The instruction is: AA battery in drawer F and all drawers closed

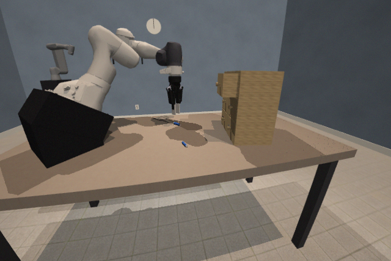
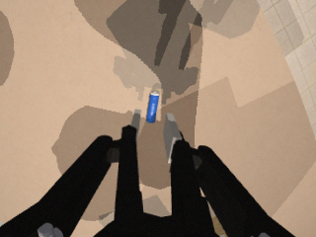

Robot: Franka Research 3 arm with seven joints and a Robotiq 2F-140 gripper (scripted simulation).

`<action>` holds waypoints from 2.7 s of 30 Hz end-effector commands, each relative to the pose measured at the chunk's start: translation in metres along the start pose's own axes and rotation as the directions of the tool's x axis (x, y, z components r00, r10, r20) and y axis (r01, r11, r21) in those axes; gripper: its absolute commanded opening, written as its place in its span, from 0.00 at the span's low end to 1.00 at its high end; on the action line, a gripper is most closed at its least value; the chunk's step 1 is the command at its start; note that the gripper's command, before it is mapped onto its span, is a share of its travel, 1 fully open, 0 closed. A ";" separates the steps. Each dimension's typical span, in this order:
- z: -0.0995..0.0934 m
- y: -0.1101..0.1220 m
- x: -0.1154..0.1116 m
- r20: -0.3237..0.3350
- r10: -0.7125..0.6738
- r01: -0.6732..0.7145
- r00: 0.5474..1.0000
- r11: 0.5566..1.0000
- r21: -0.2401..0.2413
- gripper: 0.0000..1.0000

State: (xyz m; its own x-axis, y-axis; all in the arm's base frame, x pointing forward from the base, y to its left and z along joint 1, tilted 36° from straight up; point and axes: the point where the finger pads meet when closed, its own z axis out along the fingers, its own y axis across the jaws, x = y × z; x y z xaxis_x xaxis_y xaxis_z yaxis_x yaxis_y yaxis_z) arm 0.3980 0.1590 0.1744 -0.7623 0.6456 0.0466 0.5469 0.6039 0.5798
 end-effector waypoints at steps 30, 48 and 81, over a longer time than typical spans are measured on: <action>0.004 0.002 -0.001 0.005 0.017 -0.017 1.000 1.000 -0.002 0.17; 0.041 0.002 -0.001 0.005 0.017 -0.017 1.000 1.000 -0.002 0.17; 0.052 0.002 -0.001 0.005 0.017 -0.017 1.000 1.000 -0.002 0.17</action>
State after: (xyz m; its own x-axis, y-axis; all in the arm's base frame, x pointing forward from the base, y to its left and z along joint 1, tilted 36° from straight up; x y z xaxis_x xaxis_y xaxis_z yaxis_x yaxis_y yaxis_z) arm 0.4169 0.1834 0.1323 -0.7497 0.6593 0.0571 0.5633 0.5904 0.5781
